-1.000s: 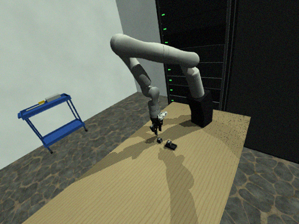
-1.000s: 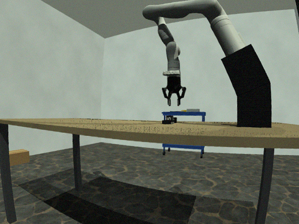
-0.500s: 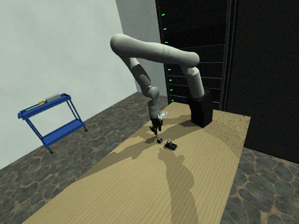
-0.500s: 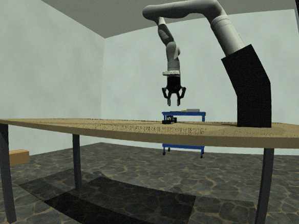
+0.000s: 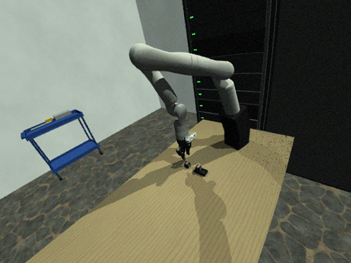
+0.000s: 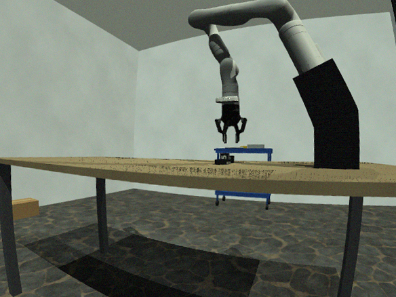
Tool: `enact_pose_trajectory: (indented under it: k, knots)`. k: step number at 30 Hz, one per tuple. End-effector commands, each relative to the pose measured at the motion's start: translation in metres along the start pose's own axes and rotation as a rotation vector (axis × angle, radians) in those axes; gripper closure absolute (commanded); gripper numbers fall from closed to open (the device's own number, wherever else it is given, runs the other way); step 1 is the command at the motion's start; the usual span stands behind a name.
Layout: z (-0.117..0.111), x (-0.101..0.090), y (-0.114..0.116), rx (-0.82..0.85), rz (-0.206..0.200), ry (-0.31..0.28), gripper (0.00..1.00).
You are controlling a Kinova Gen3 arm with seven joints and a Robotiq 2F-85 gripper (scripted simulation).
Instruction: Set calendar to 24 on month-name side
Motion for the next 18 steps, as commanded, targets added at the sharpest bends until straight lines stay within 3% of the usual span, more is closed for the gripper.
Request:
enact_pose_trajectory:
  k: [1,18]
  knots:
    - [-0.001,0.005,0.002,0.007,0.004,0.0,0.54]
    - [0.0,0.028,0.003,0.007,0.006,-0.001,0.54]
Point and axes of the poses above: the point where the finger pads meet when closed, its own x axis out along the fingers, its own y axis across the jaws, z = x × y, the point moved 4 cm from there along -x, back along the fingers, and after that the axes turned 11 degrees about -x, right-handed, at the moved point
